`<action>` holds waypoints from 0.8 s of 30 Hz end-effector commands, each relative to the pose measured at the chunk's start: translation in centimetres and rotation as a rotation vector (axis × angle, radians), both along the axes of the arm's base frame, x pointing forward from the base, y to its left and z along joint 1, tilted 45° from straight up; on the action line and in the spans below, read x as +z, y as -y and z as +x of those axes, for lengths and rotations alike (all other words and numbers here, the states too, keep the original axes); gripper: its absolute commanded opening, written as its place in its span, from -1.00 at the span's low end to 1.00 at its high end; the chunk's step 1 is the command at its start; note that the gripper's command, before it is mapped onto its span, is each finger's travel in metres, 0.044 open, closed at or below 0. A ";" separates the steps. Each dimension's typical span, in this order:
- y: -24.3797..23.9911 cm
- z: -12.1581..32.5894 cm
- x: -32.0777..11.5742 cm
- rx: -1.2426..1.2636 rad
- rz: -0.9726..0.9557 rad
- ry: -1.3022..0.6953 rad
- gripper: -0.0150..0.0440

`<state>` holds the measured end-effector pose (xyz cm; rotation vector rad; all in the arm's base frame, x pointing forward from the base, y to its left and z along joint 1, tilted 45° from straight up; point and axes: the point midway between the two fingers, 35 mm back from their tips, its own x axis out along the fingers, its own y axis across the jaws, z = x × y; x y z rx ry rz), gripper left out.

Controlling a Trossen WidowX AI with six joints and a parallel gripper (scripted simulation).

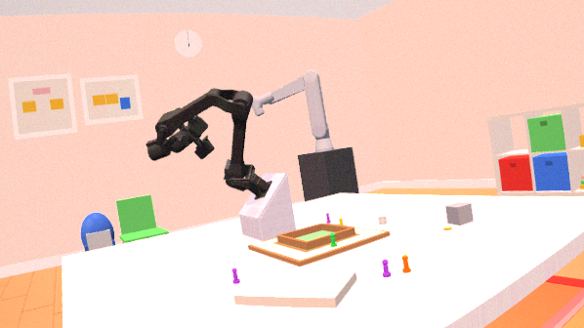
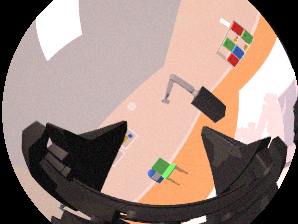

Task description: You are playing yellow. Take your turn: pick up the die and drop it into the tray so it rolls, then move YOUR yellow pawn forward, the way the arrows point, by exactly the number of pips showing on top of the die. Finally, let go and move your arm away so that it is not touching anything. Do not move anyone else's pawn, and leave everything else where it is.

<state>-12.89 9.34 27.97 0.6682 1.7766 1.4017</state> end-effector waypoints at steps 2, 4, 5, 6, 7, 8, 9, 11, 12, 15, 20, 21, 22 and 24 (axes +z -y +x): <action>0.3 -0.3 0.0 0.015 0.001 0.008 0.69; 1.1 -1.0 0.0 0.062 0.006 0.030 0.51; 1.7 -1.6 0.0 0.097 0.010 0.047 0.44; 2.6 -2.2 -0.1 0.140 0.016 0.068 0.44; 3.5 -2.8 -0.1 0.186 0.023 0.090 0.44; 4.5 -3.4 -0.2 0.234 0.031 0.112 0.44; 5.6 -3.9 -0.2 0.281 0.040 0.133 0.44; 7.7 -4.8 -0.4 0.373 0.060 0.175 0.44; 8.8 -5.2 -0.5 0.418 0.071 0.195 0.44; 12.2 -5.9 -0.8 0.552 0.108 0.253 0.44; 18.1 -5.9 -1.6 0.775 0.185 0.342 0.44; 19.3 -5.7 -1.8 0.822 0.204 0.360 0.44; 20.6 -5.4 -2.1 0.870 0.224 0.378 0.44; 23.2 -4.6 -2.6 0.967 0.266 0.413 0.44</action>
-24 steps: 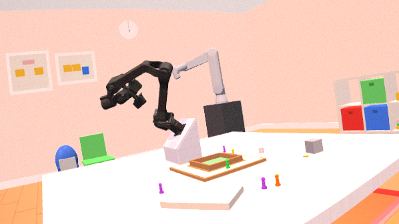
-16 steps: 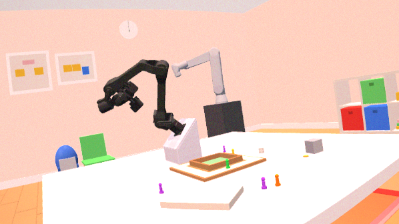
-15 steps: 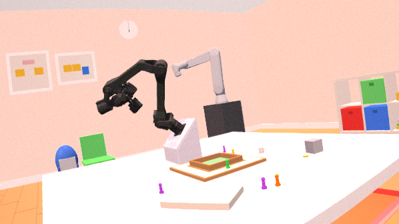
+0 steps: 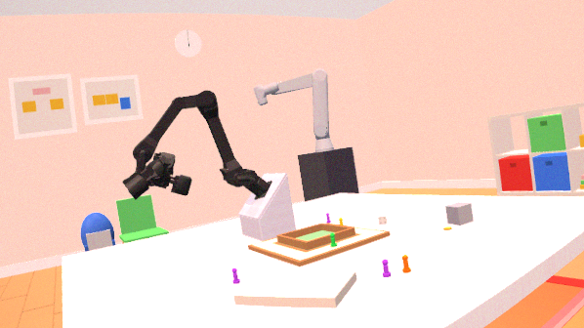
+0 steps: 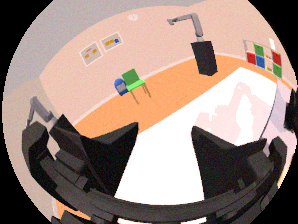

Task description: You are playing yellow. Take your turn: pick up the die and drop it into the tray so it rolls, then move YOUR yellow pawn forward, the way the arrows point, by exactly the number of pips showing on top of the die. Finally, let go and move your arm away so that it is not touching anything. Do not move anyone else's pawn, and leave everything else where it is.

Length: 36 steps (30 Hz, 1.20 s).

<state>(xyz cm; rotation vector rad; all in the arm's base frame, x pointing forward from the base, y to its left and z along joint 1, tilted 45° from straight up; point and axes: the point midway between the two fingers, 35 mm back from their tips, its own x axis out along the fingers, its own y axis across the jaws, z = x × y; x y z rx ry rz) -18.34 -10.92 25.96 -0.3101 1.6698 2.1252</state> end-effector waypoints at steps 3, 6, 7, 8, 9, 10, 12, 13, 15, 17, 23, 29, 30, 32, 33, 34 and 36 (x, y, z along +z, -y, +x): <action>6.7 2.7 -1.4 0.267 0.103 0.074 0.44; 10.1 5.1 -2.4 0.419 0.167 0.104 0.44; 11.2 6.1 -2.7 0.471 0.169 0.119 0.44; 12.2 7.3 -3.0 0.524 0.171 0.134 0.44; 13.2 8.5 -3.4 0.577 0.175 0.148 0.44; 14.2 9.6 -3.7 0.627 0.192 0.158 0.44; 15.9 11.9 -4.5 0.719 0.250 0.170 0.44; 16.7 13.2 -5.0 0.765 0.279 0.175 0.44; 18.0 15.8 -5.9 0.857 0.339 0.182 0.44; 19.1 18.6 -6.9 0.953 0.408 0.182 0.44; 20.1 28.0 -10.9 1.267 0.659 0.138 0.44; 18.9 35.6 -14.4 1.490 0.841 0.085 0.44; 18.4 37.2 -15.2 1.534 0.877 0.074 0.44; 17.2 40.3 -17.0 1.620 0.949 0.049 0.44; 16.4 41.8 -17.9 1.662 0.986 0.035 0.44; 15.6 43.2 -18.8 1.704 1.023 0.019 0.44; 13.6 45.9 -20.6 1.784 1.099 -0.015 0.44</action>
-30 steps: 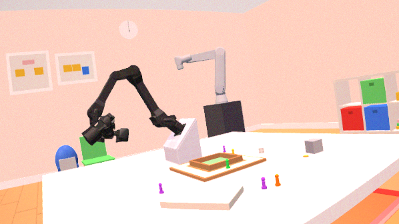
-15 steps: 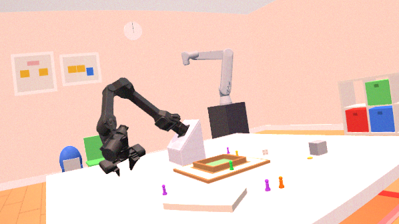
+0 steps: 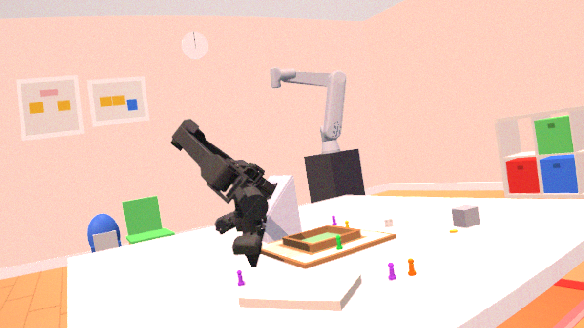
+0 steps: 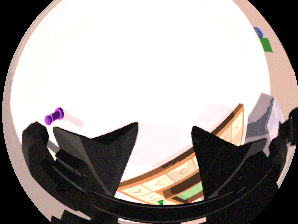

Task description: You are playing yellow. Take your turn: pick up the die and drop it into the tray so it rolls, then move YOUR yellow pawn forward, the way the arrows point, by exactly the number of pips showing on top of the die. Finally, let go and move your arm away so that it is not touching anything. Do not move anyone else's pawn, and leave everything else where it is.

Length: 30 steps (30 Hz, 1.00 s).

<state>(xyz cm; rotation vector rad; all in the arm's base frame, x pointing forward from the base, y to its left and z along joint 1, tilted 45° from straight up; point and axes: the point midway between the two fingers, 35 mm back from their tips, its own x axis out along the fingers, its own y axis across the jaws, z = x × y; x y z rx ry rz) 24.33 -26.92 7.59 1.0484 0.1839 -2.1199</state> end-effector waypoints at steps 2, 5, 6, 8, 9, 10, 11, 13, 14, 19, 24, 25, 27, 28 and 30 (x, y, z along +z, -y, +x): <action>-4.7 5.8 -4.2 0.221 0.087 -0.070 0.44; -8.6 9.0 -7.2 0.368 0.129 -0.125 0.44; -10.0 9.8 -8.2 0.416 0.143 -0.146 0.44; -12.9 11.2 -10.2 0.508 0.167 -0.187 0.44; -14.0 11.7 -11.0 0.544 0.177 -0.205 0.44; -15.2 12.0 -11.8 0.581 0.189 -0.231 0.44; -16.4 12.3 -12.7 0.620 0.203 -0.259 0.44; -19.2 12.6 -14.7 0.706 0.234 -0.324 0.44; -20.6 12.6 -15.8 0.749 0.248 -0.358 0.44; -27.2 11.7 -20.8 0.954 0.308 -0.534 0.44; -34.1 7.9 -26.1 1.147 0.311 -0.712 0.44; -35.1 7.0 -27.0 1.177 0.307 -0.742 0.44; -35.8 6.3 -27.7 1.201 0.304 -0.767 0.44; -35.8 6.3 -27.7 1.201 0.304 -0.767 0.44; -35.6 6.3 -27.8 1.201 0.304 -0.767 0.44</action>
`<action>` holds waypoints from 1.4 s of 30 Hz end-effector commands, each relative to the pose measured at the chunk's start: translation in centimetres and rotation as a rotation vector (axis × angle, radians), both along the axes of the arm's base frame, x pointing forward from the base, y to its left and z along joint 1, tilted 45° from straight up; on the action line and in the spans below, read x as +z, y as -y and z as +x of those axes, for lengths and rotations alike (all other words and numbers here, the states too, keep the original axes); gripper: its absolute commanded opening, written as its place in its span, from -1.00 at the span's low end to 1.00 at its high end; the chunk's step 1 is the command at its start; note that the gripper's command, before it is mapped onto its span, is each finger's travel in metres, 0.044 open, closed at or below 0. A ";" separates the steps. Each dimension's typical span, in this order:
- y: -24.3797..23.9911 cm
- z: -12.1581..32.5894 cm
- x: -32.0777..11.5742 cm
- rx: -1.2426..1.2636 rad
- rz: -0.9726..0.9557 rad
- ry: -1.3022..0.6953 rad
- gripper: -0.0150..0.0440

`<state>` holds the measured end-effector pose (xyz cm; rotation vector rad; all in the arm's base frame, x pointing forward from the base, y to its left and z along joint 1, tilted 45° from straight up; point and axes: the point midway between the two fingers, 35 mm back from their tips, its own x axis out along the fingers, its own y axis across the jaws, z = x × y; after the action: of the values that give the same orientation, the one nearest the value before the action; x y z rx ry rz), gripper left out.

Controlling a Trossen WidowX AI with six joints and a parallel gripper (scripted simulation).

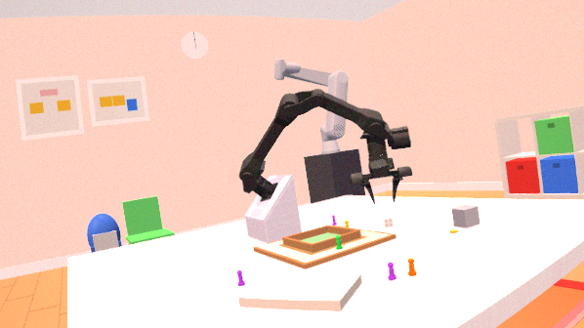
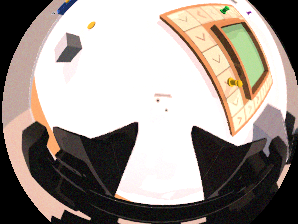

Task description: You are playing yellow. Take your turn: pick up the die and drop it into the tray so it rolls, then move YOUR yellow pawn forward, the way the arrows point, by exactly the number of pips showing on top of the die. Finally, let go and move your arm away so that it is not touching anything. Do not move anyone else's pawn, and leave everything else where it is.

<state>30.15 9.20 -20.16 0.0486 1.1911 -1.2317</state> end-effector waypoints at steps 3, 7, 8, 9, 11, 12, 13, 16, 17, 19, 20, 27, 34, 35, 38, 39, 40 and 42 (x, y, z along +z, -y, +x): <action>1.7 0.5 -1.0 -0.013 0.005 0.006 0.44; 2.6 0.3 -1.9 -0.013 0.004 0.006 0.44; 2.7 0.3 -2.0 -0.013 0.004 0.006 0.44; 2.7 0.3 -2.0 -0.013 0.004 0.006 0.44; 2.8 0.3 -2.1 -0.013 0.004 0.006 0.44; 2.8 0.3 -2.1 -0.013 0.004 0.006 0.44; 2.9 0.3 -2.2 -0.013 0.004 0.006 0.44; 3.2 0.3 -2.5 -0.013 0.004 0.006 0.44; 3.4 0.2 -2.7 -0.013 0.004 0.006 0.44; 3.6 0.2 -2.9 -0.013 0.004 0.006 0.44; 3.7 0.2 -3.0 -0.013 0.004 0.006 0.44; 4.5 0.0 -3.8 -0.013 0.003 0.006 0.44; 5.0 -0.1 -4.3 -0.013 0.002 0.006 0.35; 5.0 -0.1 -4.3 -0.013 0.002 0.006 0.26; 5.0 -0.1 -4.3 -0.013 0.002 0.006 0.00; 5.0 -0.1 -4.3 -0.013 0.002 0.006 -0.09; 5.0 -0.1 -4.3 -0.013 0.002 0.006 -0.12; 5.0 -0.1 -4.3 -0.013 0.002 0.006 -0.16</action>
<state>30.05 4.23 -24.44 0.0680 1.1885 -1.2445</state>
